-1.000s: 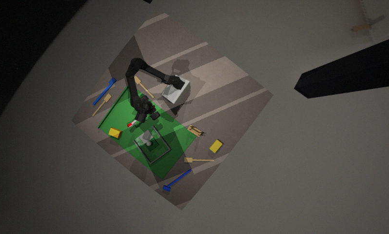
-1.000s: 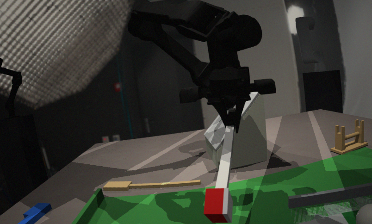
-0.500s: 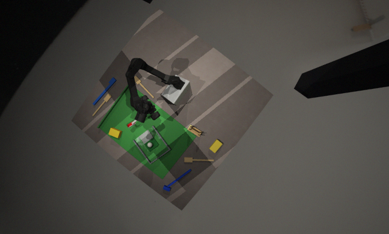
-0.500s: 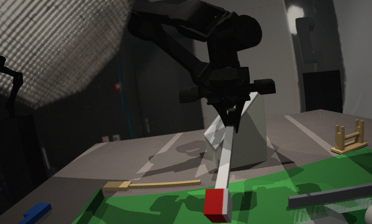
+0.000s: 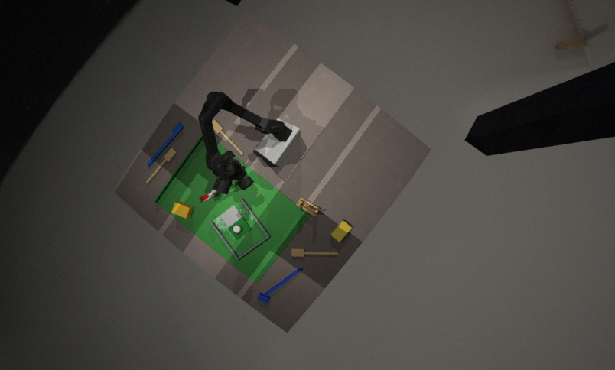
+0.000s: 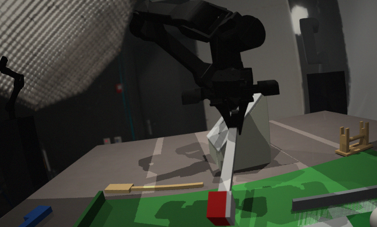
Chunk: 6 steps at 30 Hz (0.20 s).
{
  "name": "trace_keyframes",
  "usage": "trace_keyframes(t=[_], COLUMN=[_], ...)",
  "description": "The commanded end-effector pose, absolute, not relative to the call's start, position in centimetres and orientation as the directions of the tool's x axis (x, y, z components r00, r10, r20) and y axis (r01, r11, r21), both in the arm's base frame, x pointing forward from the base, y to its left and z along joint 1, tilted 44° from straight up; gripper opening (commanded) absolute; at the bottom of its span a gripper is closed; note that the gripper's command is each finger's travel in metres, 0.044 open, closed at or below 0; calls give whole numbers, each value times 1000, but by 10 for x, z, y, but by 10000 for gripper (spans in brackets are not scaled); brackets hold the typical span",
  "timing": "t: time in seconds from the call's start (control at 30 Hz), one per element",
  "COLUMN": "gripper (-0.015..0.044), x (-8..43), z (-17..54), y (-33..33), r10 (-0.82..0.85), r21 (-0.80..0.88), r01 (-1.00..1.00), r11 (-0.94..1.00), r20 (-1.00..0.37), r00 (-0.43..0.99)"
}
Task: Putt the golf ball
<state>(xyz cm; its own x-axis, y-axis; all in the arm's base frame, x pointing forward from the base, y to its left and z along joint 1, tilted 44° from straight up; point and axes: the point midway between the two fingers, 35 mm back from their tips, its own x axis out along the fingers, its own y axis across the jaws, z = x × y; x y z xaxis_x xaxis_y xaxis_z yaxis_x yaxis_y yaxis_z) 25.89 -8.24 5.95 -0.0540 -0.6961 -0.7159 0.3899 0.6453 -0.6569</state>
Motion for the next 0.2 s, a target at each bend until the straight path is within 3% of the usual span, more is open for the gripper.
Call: trace_keyframes(t=[0.0, 0.17], gripper=[0, 0], x=[259, 259], z=[59, 59], y=[-82, -82], r10=[-696, -696], r21=[-657, -657], r01=[389, 389], r11=[646, 646], r20=[-716, -716], r00=[-51, -51])
